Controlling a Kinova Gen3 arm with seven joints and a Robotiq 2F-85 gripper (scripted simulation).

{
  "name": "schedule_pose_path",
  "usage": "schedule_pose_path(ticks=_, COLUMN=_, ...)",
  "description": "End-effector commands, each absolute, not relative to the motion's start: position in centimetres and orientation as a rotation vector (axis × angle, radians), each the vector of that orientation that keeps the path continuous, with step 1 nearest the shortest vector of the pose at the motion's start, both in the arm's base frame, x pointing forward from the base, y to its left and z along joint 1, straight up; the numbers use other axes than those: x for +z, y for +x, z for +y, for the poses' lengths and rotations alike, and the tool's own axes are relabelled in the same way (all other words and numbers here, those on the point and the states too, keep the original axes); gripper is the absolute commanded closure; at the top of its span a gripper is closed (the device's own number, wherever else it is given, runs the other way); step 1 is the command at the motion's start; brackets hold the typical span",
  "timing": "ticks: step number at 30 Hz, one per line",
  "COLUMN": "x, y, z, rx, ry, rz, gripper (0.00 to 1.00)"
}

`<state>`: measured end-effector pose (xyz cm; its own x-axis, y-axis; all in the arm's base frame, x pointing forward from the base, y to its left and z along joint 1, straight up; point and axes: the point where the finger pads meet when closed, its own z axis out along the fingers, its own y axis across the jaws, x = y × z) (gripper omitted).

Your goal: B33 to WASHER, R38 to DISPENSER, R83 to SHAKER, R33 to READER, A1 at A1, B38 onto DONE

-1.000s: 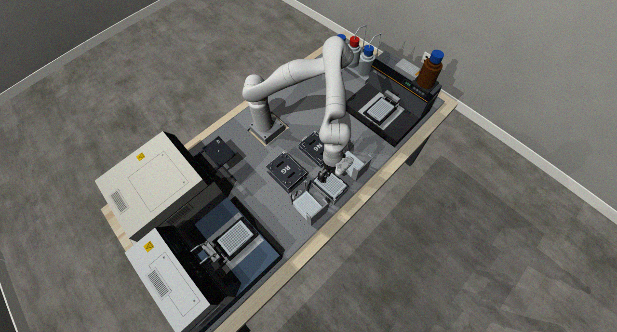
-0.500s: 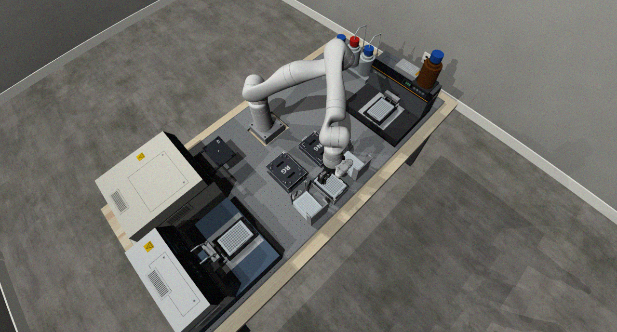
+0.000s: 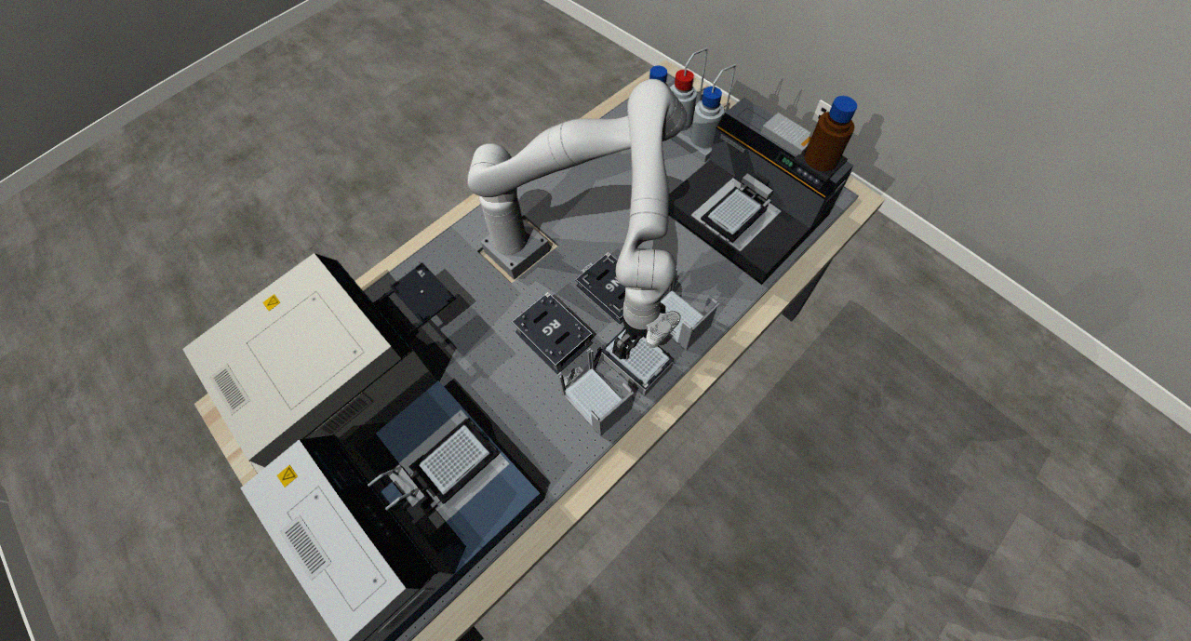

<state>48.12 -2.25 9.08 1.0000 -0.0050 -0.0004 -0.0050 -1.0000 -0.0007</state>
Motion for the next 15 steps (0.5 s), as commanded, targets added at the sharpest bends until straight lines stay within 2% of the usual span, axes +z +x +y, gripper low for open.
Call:
schedule_pose_path(ticks=1, x=8.7, y=48.2, z=-2.3, rx=-0.003, ry=-3.141, rz=0.008, gripper=0.00)
schedule_pose_path(ticks=15, x=7.1, y=48.2, z=-2.3, rx=-0.003, ry=-3.141, rz=0.008, gripper=0.00)
